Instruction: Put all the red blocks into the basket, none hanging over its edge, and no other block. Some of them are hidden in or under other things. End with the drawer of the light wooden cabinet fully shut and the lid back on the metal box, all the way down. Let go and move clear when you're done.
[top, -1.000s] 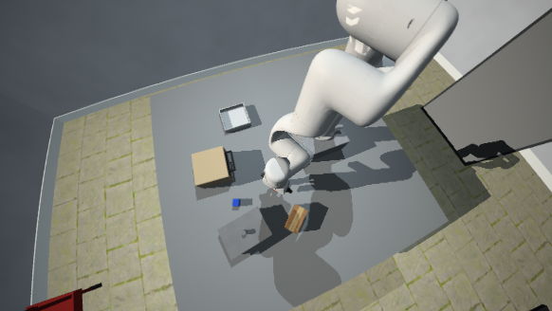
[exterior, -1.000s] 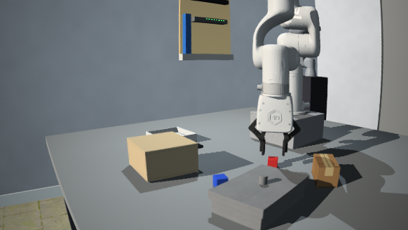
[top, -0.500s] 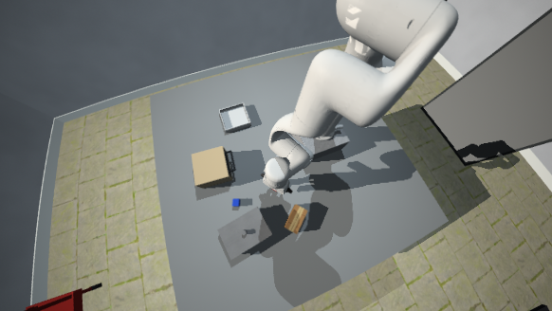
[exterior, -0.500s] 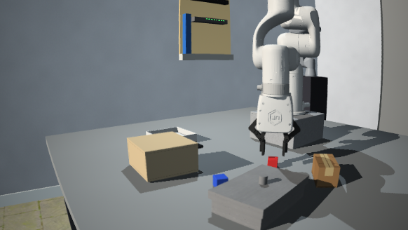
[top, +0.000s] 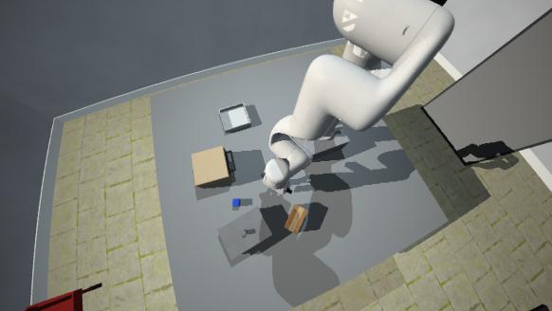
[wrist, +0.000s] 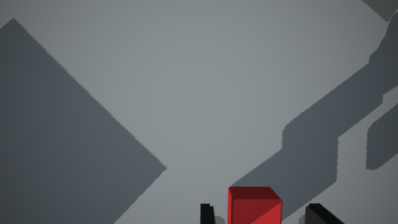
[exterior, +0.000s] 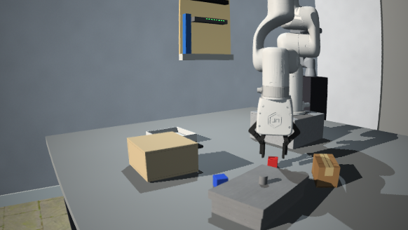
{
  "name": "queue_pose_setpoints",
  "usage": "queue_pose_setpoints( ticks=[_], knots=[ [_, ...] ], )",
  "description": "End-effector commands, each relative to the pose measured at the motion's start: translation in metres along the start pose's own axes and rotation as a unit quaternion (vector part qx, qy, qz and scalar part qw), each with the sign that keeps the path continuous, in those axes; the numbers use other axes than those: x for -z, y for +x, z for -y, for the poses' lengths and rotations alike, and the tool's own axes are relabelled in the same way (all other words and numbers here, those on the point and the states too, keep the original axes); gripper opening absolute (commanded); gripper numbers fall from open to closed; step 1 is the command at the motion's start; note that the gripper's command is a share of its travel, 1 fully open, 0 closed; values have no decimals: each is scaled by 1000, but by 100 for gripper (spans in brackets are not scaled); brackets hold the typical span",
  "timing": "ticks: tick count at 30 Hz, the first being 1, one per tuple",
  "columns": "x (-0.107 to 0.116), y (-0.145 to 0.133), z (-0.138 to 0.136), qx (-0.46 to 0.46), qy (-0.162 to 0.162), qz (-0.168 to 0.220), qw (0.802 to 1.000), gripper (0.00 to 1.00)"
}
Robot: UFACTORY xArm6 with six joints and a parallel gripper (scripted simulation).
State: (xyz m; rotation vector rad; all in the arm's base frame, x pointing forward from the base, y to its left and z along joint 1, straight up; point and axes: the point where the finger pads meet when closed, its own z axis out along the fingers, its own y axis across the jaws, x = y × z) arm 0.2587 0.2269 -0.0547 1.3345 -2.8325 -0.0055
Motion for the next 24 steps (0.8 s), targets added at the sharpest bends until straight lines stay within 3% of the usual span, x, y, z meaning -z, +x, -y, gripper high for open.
queue_pose_setpoints(
  ticks=[1, 24],
  knots=[
    [-1, -1, 0, 0, 0, 2, 1000, 60],
    [-23, -1, 0, 0, 0, 2, 1000, 60]
  ],
)
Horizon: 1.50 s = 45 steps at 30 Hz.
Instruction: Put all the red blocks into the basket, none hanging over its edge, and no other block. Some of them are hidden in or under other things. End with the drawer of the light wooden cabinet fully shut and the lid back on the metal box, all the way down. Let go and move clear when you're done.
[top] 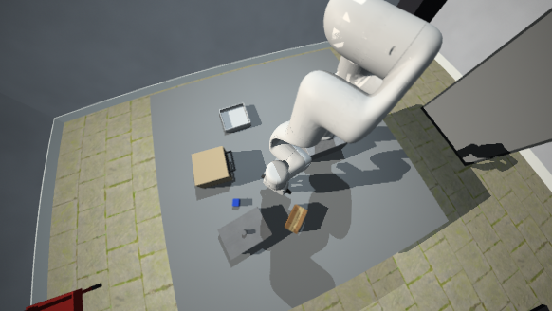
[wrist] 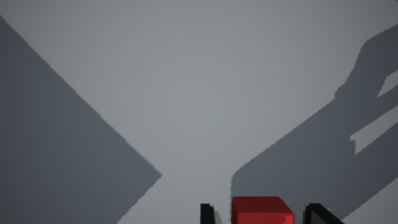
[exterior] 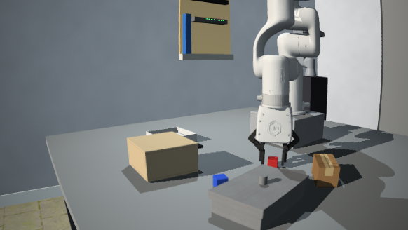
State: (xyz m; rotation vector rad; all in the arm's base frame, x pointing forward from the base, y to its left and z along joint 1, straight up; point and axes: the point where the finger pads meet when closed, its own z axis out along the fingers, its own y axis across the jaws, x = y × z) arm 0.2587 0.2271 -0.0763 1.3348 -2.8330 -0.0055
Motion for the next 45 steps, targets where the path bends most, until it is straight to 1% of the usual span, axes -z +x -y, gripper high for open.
queue_pose_setpoints(
  ticks=[1, 10, 31, 32, 45],
  knots=[
    [-2, -1, 0, 0, 0, 1, 1000, 60],
    [-7, -1, 0, 0, 0, 1, 1000, 60],
    [-8, -1, 0, 0, 0, 1, 1000, 60],
    [-8, -1, 0, 0, 0, 1, 1000, 0],
    [-8, -1, 0, 0, 0, 1, 1000, 0]
  ],
)
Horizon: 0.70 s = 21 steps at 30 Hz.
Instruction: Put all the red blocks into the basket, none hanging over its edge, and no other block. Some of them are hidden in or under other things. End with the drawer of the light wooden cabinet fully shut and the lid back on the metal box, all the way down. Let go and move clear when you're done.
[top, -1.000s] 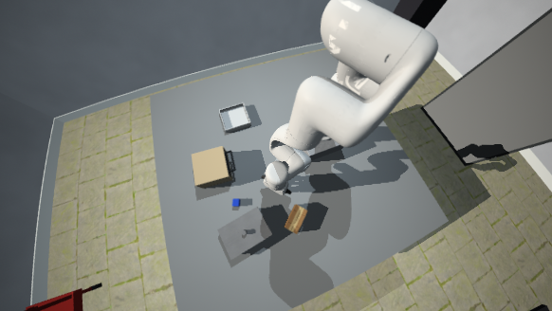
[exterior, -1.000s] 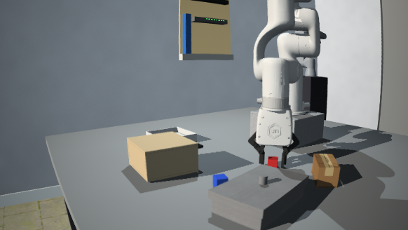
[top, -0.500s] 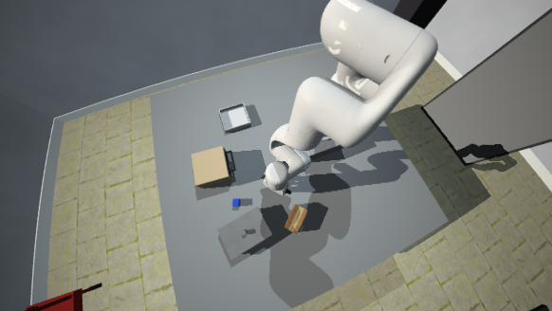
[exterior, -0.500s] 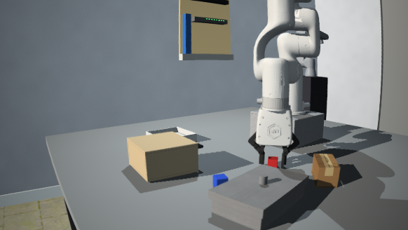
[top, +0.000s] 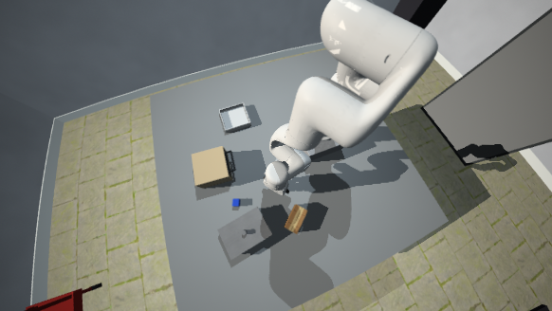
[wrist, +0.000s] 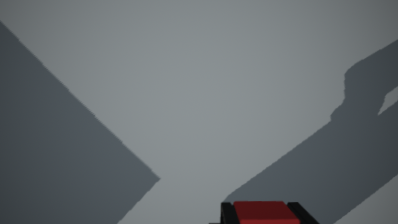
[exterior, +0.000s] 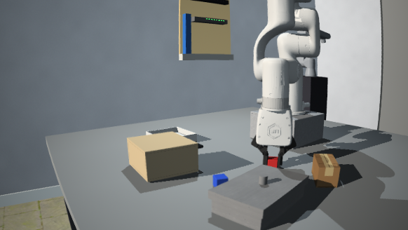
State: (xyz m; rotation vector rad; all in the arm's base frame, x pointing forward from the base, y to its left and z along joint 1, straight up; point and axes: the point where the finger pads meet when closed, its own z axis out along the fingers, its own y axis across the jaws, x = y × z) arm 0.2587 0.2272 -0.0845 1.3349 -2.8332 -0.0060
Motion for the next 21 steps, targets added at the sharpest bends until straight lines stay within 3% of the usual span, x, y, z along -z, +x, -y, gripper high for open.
queue_pose_setpoints(
  ticks=[1, 21],
  knots=[
    [1, -1, 0, 0, 0, 1, 1000, 0],
    [1, -1, 0, 0, 0, 1, 1000, 0]
  ],
)
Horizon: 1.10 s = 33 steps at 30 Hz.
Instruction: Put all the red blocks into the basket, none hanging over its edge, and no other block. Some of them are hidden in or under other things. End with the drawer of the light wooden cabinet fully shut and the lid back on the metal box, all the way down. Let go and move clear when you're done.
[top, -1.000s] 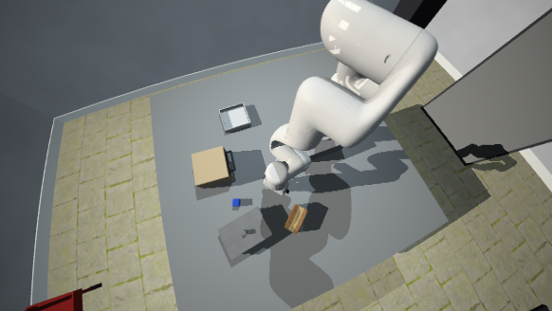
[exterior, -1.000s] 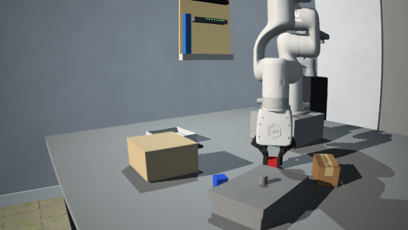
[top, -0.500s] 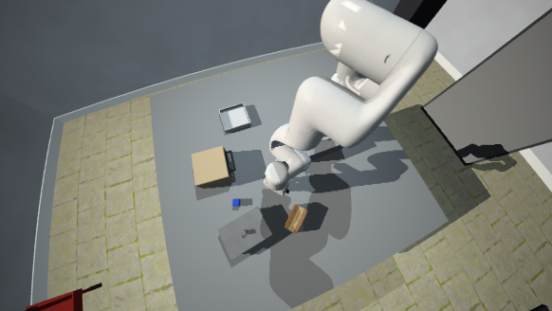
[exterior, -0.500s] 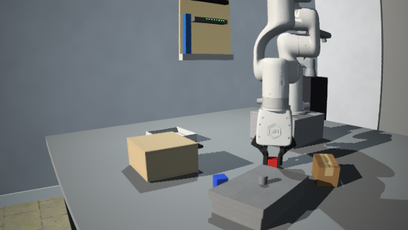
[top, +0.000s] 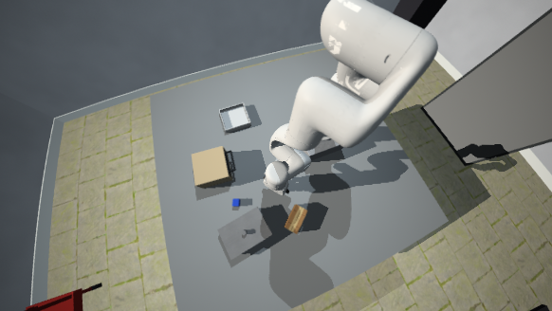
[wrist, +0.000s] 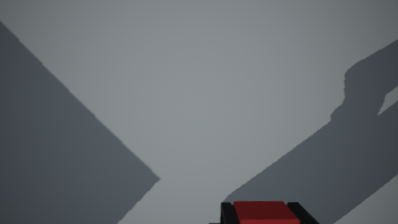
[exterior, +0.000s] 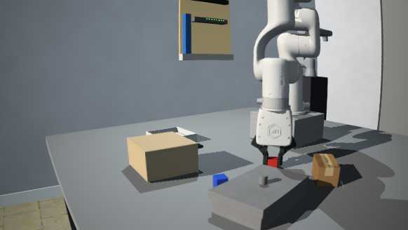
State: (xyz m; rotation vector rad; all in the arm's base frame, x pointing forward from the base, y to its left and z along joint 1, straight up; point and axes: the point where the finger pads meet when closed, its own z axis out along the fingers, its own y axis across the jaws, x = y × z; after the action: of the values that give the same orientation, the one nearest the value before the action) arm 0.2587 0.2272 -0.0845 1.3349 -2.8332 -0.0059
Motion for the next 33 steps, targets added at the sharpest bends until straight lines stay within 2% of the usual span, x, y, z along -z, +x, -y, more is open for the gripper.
queue_pose_setpoints(
  ticks=[1, 15, 33],
  knots=[
    [1, -1, 0, 0, 0, 1, 1000, 0],
    [14, -1, 0, 0, 0, 1, 1000, 0],
    [81, -1, 0, 0, 0, 1, 1000, 0]
  ],
)
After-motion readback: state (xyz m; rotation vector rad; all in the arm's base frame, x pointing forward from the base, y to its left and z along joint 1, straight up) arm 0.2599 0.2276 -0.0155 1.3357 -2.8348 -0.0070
